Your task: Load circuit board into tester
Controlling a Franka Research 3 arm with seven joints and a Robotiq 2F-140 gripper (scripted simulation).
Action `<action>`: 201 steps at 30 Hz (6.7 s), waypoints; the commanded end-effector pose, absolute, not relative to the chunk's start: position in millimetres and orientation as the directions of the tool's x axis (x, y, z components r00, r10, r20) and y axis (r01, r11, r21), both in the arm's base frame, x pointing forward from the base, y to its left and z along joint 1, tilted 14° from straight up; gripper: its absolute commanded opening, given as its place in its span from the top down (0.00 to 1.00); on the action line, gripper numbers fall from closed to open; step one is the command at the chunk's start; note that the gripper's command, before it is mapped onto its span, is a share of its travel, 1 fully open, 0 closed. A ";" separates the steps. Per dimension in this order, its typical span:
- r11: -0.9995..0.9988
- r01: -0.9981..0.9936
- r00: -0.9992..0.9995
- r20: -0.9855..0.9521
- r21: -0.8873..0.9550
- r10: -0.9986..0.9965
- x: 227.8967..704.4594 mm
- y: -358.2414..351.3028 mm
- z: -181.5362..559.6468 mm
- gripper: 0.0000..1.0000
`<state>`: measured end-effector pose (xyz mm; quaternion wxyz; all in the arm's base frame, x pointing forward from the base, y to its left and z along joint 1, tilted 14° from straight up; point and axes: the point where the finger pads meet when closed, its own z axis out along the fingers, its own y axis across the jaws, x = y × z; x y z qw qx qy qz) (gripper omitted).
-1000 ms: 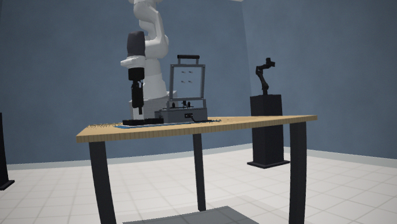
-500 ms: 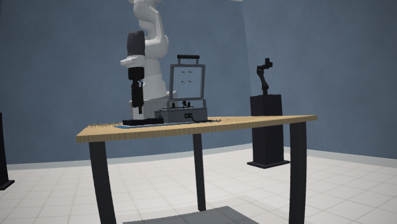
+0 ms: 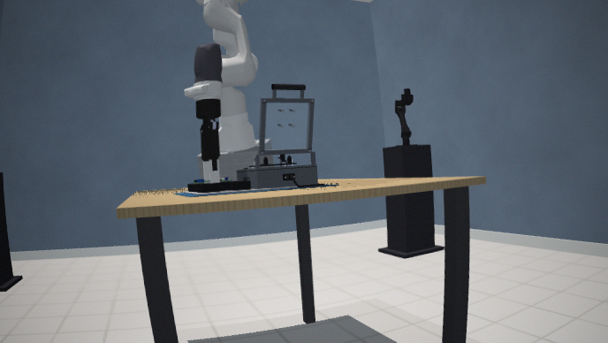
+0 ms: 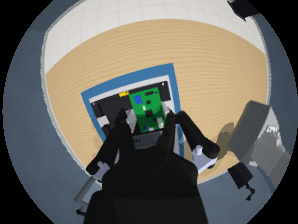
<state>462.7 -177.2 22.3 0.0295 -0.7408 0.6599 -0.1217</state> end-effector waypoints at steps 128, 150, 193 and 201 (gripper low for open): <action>-0.114 -0.973 0.087 0.138 -0.199 -0.987 442.0 -165.8 105.2 0.54; -0.114 -0.973 0.087 0.138 -0.199 -0.987 444.5 -154.7 105.2 0.54; -0.114 -0.973 0.087 0.138 -0.199 -0.987 469.1 -43.3 105.2 0.54; -0.114 -0.973 0.087 0.138 -0.199 -0.987 474.7 -18.2 105.2 0.54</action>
